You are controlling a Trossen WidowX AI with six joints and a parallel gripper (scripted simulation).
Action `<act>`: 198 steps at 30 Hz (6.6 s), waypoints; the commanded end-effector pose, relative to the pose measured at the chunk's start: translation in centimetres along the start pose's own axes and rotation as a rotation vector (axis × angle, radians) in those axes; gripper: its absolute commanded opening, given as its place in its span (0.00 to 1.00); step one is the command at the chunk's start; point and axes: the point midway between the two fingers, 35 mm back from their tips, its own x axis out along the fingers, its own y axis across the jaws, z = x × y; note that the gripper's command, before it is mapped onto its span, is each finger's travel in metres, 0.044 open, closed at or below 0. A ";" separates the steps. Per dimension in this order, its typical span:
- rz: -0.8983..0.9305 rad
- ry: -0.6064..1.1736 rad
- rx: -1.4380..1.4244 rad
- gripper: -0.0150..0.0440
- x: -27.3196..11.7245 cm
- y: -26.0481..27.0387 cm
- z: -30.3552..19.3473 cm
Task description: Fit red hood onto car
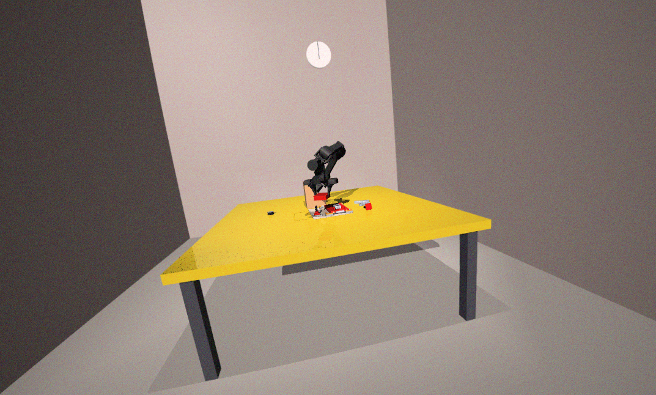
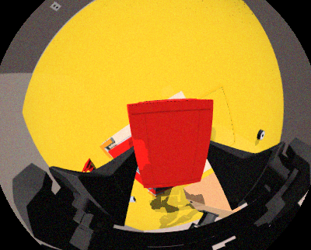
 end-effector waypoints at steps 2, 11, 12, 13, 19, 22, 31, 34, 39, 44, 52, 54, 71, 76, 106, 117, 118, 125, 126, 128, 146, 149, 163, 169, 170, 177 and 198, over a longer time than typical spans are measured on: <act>0.007 -0.006 -0.067 0.25 -0.2 1.0 -1.0; 0.009 -0.006 -0.182 0.25 -0.1 2.4 -3.0; 0.010 -0.006 -0.195 0.25 -0.1 2.6 -3.3; 0.010 -0.006 -0.208 0.25 -0.1 2.7 -3.5; 0.012 -0.006 -0.286 0.25 0.1 3.6 -4.9; 0.014 -0.006 -0.326 0.25 0.1 4.1 -5.6; 0.018 -0.006 -0.442 0.25 0.4 5.2 -7.7; 0.020 -0.005 -0.478 0.25 0.5 5.5 -8.4; 0.021 -0.005 -0.495 0.25 0.5 5.6 -8.7; 0.021 -0.005 -0.495 0.25 1.5 5.5 -8.6; 0.022 -0.006 -0.496 0.25 5.0 5.7 -8.6; 0.023 -0.005 -0.496 0.25 5.5 5.7 -8.6; 0.023 -0.005 -0.496 0.25 5.5 5.8 -8.7; 0.023 -0.005 -0.496 0.25 5.5 5.8 -8.7; 0.023 -0.005 -0.496 0.25 5.5 5.8 -8.7; 0.023 -0.005 -0.496 0.25 5.5 5.8 -8.7; 0.023 -0.005 -0.496 0.25 5.5 5.8 -8.7; 0.023 -0.005 -0.496 0.25 5.5 5.8 -8.7; 0.023 -0.005 -0.496 0.25 5.5 5.8 -8.7; 0.023 -0.005 -0.496 0.25 5.5 5.8 -8.7; 0.023 -0.005 -0.496 0.25 5.6 5.9 -8.7; 0.023 -0.005 -0.496 0.25 5.7 5.9 -8.7; 0.023 -0.006 -0.496 0.25 6.3 5.9 -8.7; 0.023 -0.006 -0.496 0.25 6.5 5.9 -8.7; 0.023 -0.006 -0.496 0.25 6.5 5.9 -8.7; 0.024 -0.005 -0.496 0.25 6.8 5.9 -8.7; 0.021 -0.005 -0.500 0.25 7.4 5.9 -8.7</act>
